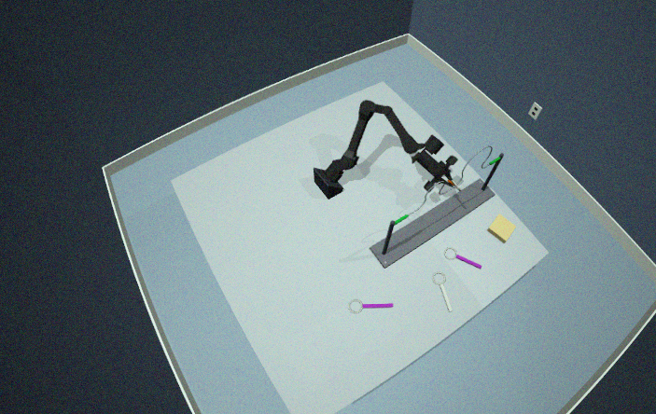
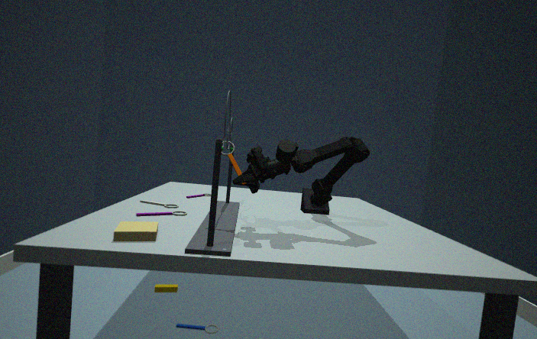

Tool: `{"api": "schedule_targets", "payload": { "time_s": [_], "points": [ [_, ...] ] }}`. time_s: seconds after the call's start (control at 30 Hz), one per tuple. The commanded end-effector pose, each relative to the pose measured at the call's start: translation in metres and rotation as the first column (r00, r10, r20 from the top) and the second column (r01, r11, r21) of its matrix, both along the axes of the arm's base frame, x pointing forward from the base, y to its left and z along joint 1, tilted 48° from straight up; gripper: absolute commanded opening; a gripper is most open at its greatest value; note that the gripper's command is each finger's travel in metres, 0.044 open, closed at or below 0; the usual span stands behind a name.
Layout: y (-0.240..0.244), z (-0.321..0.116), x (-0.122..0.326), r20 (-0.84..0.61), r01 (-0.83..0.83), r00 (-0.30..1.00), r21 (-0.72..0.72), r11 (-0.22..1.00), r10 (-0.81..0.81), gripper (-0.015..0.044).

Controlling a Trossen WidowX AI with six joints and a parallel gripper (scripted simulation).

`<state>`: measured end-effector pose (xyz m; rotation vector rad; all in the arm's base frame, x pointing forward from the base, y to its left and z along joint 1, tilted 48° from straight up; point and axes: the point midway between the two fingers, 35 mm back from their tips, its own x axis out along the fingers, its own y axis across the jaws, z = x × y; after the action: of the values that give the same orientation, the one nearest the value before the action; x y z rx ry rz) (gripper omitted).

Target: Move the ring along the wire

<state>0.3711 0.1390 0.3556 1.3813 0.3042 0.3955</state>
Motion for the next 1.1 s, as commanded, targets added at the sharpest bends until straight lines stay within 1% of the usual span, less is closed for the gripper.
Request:
{"api": "schedule_targets", "payload": {
  "time_s": [0.0,0.27,0.6,1.07],
  "points": [
    [-0.005,-0.011,-0.002,0.000,0.002,1.000,-0.092,0.996,-0.002,-0.0150],
    [-0.015,-0.036,-0.002,-0.012,-0.001,1.000,-0.258,0.966,-0.002,-0.0150],
    [-0.030,-0.060,-0.003,-0.023,-0.005,1.000,-0.408,0.913,-0.005,-0.0150],
    [-0.045,-0.079,-0.004,-0.030,-0.008,1.000,-0.492,0.870,-0.008,-0.0150]
  ]
}}
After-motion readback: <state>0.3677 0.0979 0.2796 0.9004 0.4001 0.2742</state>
